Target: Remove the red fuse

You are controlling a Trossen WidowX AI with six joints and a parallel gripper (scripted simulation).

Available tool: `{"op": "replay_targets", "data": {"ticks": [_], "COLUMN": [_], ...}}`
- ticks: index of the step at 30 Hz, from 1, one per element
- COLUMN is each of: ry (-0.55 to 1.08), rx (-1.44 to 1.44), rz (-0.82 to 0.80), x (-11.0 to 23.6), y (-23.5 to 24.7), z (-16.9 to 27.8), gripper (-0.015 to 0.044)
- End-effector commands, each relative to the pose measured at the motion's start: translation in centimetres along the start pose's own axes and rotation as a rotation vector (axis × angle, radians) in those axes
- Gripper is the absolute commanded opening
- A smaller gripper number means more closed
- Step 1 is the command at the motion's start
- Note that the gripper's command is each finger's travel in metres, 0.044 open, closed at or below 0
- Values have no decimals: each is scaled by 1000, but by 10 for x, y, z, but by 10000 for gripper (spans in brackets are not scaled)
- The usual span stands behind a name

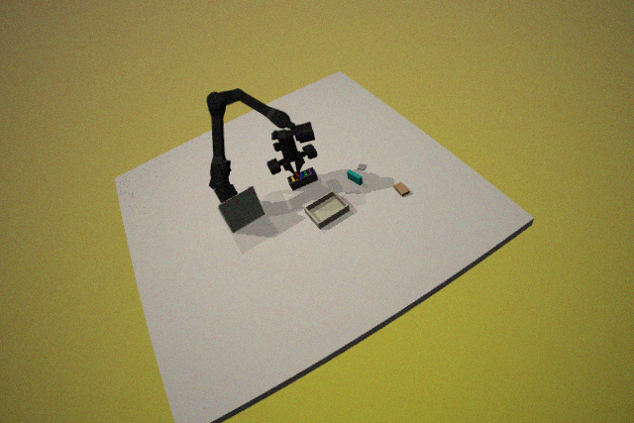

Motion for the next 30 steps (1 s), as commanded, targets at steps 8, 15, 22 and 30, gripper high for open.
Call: {"op": "replay_targets", "data": {"ticks": [8,15,22,30], "ry": [4,4,3,3], "rx": [5,5,4,4], "rz": [-2,-2,-2,-2], "x": [6,9,13,17], "y": [0,0,0,0], "z": [0,0,0,0], "gripper": [0,0,0,0]}}
Point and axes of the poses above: the point midway between the two fingers, 35 mm back from their tips, its own x axis back along the fingers, its own y axis across the jaws, z = x × y, the point moved 3 cm from there along x, back along the fingers, and after that the axes turned 12 degrees about x, right-handed, at the moved point
